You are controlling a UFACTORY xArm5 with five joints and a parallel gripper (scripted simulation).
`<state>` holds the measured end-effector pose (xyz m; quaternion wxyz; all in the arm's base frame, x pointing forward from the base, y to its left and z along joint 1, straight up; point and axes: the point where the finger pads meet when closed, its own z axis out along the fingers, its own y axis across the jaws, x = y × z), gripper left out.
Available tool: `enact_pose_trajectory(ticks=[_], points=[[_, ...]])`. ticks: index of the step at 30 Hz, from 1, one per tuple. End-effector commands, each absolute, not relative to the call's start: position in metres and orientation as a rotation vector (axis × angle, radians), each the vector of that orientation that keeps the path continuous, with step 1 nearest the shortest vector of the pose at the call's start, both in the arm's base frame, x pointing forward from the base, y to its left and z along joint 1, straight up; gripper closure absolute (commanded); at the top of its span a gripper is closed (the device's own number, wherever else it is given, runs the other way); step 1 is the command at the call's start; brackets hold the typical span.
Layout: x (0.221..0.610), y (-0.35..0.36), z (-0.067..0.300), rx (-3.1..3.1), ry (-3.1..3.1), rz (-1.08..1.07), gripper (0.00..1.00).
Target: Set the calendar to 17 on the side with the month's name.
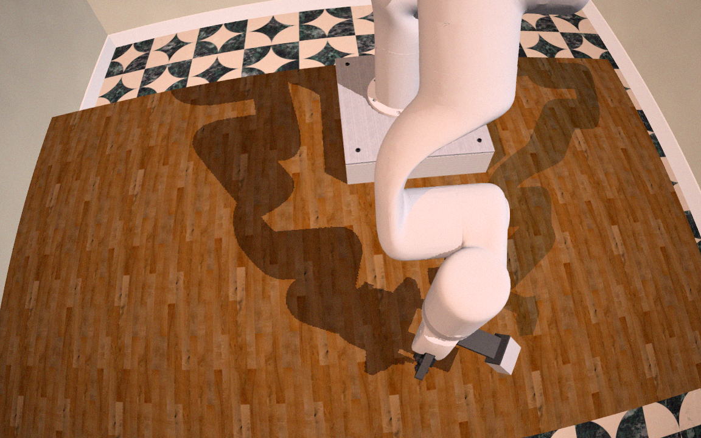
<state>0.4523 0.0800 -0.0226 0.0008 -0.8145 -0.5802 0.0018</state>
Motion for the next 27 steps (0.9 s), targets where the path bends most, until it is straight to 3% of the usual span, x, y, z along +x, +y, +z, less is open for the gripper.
enact_pose_trajectory(ticks=[1,27], points=[[0.454,0.080,-0.021,-2.559,-1.823,0.001,0.00],[0.454,0.080,-0.011,-2.559,-1.823,0.000,0.00]])
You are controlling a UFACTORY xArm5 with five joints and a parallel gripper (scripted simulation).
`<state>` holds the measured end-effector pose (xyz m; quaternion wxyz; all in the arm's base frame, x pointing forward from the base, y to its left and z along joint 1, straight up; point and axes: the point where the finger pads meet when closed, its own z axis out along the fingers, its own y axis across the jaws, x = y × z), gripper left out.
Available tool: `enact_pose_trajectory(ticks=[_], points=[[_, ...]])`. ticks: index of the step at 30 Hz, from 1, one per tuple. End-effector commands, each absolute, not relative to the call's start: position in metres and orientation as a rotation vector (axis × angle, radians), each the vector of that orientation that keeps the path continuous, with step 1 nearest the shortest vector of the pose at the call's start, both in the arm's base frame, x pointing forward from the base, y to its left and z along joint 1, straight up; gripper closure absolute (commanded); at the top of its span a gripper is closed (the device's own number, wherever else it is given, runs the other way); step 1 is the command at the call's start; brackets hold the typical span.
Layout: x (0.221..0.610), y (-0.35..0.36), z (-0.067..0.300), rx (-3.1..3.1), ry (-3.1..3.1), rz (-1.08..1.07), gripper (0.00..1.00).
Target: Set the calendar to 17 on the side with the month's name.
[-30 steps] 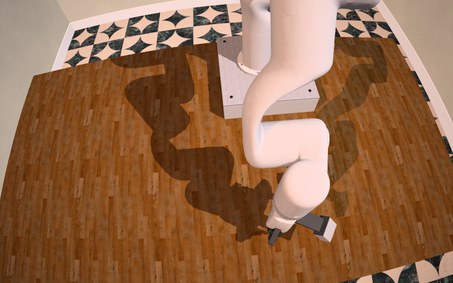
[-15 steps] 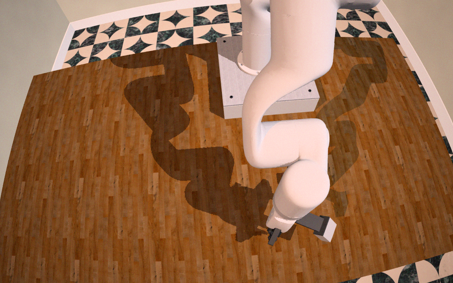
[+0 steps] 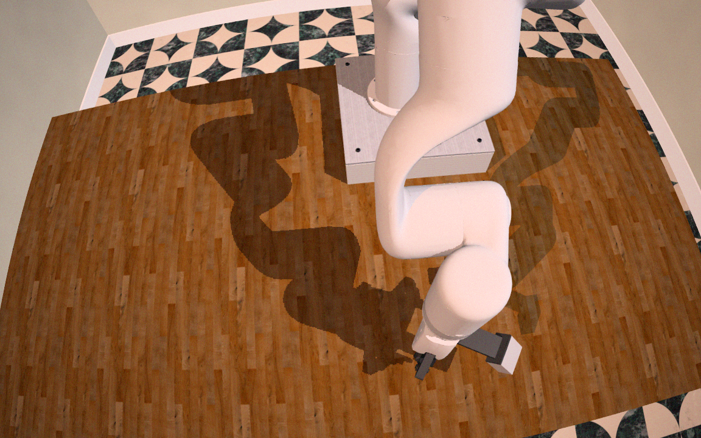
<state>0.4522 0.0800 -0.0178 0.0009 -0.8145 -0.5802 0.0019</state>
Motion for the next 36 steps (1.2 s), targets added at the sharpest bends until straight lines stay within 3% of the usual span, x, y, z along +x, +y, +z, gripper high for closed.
enact_pose_trajectory(ticks=[1,36], points=[[0.454,0.080,-0.010,-2.559,-1.823,0.000,0.00],[0.407,0.072,-0.010,-2.943,-1.098,0.001,0.00]])
